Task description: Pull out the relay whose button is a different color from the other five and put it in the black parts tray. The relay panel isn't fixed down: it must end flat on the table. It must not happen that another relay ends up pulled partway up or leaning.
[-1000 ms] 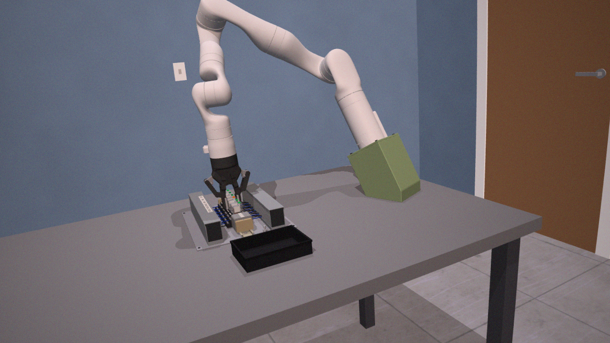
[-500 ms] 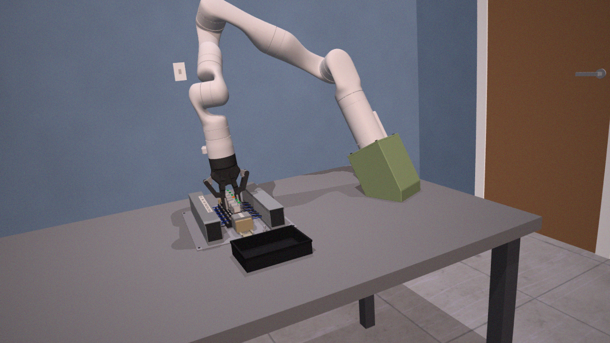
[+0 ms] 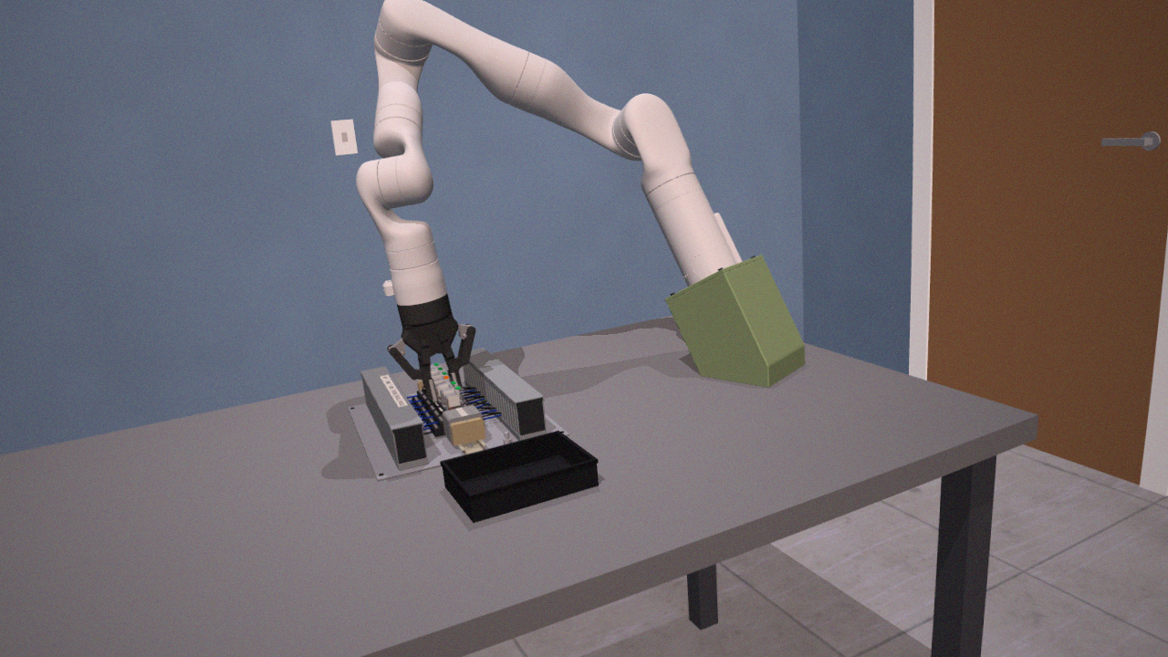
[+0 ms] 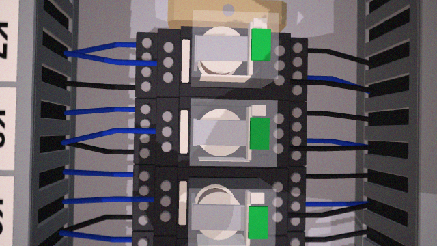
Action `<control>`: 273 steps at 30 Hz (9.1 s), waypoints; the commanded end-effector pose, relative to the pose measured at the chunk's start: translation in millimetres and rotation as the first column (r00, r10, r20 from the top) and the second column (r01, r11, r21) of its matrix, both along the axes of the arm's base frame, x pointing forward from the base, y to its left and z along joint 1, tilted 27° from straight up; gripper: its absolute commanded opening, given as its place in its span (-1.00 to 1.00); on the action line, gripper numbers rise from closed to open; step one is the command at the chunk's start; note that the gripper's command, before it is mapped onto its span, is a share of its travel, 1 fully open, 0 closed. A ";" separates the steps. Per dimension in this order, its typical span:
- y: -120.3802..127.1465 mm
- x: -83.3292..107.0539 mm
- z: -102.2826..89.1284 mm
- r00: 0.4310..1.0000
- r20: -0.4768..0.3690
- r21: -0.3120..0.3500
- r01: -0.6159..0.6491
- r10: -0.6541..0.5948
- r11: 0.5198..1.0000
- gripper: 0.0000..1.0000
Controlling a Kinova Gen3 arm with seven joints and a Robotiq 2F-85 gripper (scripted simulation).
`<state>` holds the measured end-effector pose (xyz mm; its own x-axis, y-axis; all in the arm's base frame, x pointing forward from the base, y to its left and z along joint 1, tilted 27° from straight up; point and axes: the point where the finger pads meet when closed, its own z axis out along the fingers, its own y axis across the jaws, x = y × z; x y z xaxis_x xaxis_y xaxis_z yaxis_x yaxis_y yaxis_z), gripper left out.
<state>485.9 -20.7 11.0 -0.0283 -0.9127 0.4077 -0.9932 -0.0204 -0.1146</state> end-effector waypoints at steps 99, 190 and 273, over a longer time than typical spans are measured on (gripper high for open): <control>1.0 -2.8 1.0 0.989 0.134 -0.008 -0.062 0.062 0.998 -1.00; 0.2 0.0 -0.8 0.999 0.039 -0.001 -0.021 0.021 1.000 -1.00; 1.7 -0.4 2.5 0.999 0.040 -0.001 -0.020 0.020 1.000 -1.00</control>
<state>485.0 -20.7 11.1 -0.0230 -0.9124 0.4086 -0.9890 -0.0389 -0.1425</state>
